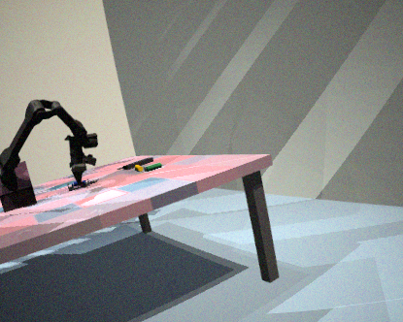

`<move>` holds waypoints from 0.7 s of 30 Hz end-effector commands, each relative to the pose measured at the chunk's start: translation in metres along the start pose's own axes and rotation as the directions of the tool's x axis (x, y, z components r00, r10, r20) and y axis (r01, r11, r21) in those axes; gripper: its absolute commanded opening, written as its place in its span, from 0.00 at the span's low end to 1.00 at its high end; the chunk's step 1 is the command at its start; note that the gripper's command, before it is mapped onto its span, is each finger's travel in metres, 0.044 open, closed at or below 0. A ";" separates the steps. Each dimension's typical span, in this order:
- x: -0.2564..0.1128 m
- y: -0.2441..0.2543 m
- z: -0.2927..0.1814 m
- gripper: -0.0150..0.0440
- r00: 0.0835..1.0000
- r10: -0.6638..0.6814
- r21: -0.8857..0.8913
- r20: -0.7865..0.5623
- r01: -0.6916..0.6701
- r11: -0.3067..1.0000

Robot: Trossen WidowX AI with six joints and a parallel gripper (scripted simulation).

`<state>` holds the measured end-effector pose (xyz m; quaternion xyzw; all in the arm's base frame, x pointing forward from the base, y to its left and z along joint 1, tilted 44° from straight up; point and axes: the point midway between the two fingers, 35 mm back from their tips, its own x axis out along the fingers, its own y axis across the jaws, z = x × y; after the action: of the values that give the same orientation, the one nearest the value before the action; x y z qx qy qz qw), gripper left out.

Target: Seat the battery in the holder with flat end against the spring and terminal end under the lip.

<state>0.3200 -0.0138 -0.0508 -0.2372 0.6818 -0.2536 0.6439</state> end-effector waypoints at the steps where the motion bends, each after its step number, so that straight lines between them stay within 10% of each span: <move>1: 0.002 -0.002 0.001 0.36 1.000 -0.005 0.007 0.021 0.005 1.000; 21: 0.004 -0.003 -0.002 0.36 0.994 0.003 0.006 0.109 -0.003 1.000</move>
<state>0.3175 -0.0157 -0.0510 -0.2463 0.6511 -0.2395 0.6768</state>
